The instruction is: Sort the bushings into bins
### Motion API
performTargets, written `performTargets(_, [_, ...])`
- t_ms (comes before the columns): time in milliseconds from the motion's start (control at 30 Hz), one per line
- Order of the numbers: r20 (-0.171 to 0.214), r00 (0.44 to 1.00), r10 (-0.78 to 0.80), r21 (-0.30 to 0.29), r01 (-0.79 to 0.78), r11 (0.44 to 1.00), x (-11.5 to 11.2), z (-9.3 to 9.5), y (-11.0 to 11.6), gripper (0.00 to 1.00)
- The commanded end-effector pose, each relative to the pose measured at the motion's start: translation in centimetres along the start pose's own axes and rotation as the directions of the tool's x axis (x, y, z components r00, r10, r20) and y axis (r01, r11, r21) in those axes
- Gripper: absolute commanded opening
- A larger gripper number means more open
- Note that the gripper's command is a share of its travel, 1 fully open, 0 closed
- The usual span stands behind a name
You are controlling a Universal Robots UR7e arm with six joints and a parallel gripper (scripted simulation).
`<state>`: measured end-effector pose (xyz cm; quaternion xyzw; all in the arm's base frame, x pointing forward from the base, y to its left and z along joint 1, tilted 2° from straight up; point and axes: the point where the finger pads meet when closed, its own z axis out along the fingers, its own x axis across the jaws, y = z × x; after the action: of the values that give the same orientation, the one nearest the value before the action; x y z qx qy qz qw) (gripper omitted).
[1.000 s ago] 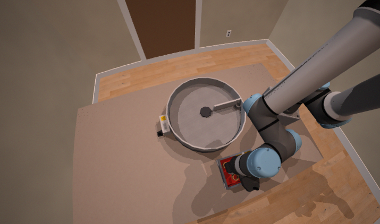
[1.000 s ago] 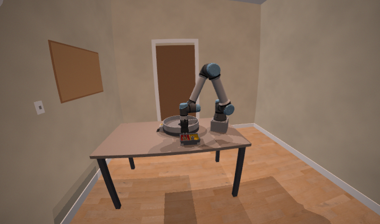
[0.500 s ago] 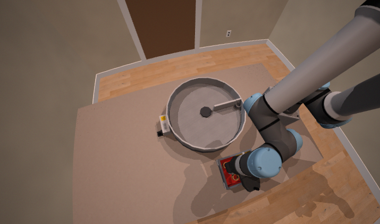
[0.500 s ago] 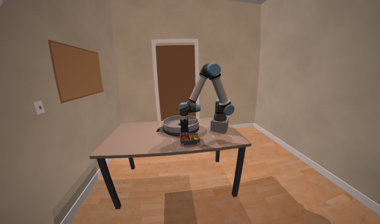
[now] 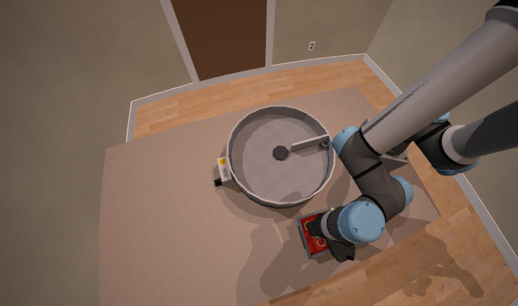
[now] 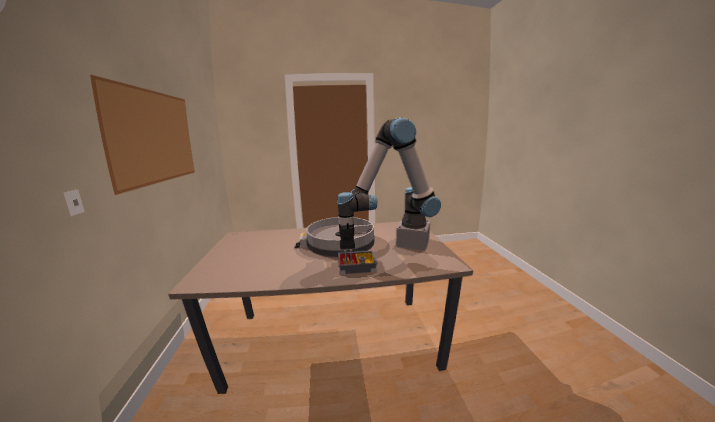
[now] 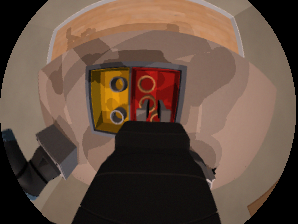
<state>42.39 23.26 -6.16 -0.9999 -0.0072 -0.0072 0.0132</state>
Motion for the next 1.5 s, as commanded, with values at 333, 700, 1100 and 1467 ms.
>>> performTargets(333, [-0.001,1.0,0.0,0.0,0.0,1.0,0.0,-0.6,0.0,0.42])
performTargets(700, [-0.002,1.0,0.0,0.0,0.0,1.0,0.0,-5.4,0.0,0.42])
performTargets(1100, [-0.001,1.0,0.0,0.0,0.0,1.0,0.0,-11.4,0.0,0.42])
performTargets(1467, [-0.001,1.0,0.0,0.0,0.0,1.0,0.0,-12.6,0.0,0.42])
